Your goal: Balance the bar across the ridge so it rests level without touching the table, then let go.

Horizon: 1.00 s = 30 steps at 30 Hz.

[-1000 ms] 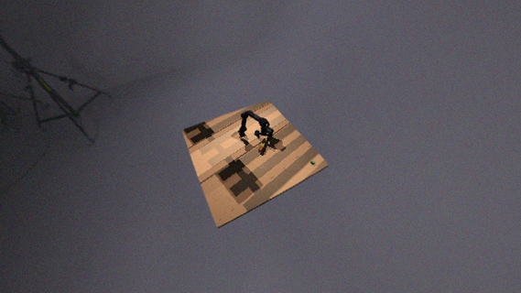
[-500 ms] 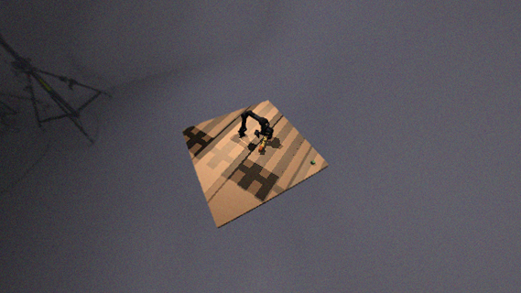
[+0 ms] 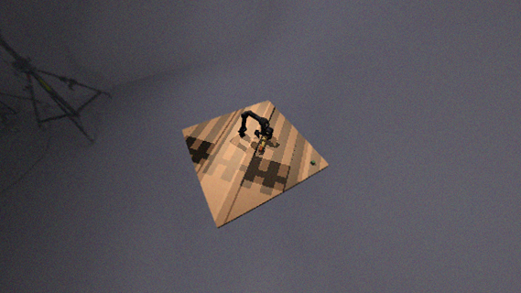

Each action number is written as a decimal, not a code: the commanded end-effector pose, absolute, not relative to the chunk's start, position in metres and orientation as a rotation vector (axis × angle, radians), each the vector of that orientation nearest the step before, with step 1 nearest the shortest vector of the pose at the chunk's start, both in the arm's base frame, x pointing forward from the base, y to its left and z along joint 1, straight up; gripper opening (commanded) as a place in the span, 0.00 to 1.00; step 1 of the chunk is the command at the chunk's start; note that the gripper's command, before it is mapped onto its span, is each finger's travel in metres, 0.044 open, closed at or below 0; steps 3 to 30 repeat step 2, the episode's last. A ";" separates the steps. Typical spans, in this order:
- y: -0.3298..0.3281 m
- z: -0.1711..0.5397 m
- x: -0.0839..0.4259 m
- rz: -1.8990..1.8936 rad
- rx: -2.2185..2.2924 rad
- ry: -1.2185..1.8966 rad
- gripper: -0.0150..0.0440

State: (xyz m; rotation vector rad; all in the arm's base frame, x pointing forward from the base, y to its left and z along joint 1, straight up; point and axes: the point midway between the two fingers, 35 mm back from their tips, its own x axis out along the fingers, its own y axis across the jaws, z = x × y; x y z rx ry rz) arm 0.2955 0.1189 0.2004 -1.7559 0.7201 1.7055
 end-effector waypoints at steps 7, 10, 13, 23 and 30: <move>0.119 0.200 0.295 1.708 -1.755 0.723 1.00; 0.119 0.200 0.295 1.708 -1.755 0.723 1.00; 0.119 0.200 0.295 1.708 -1.755 0.723 1.00; 0.119 0.200 0.295 1.708 -1.755 0.723 1.00; 0.119 0.200 0.295 1.708 -1.755 0.723 1.00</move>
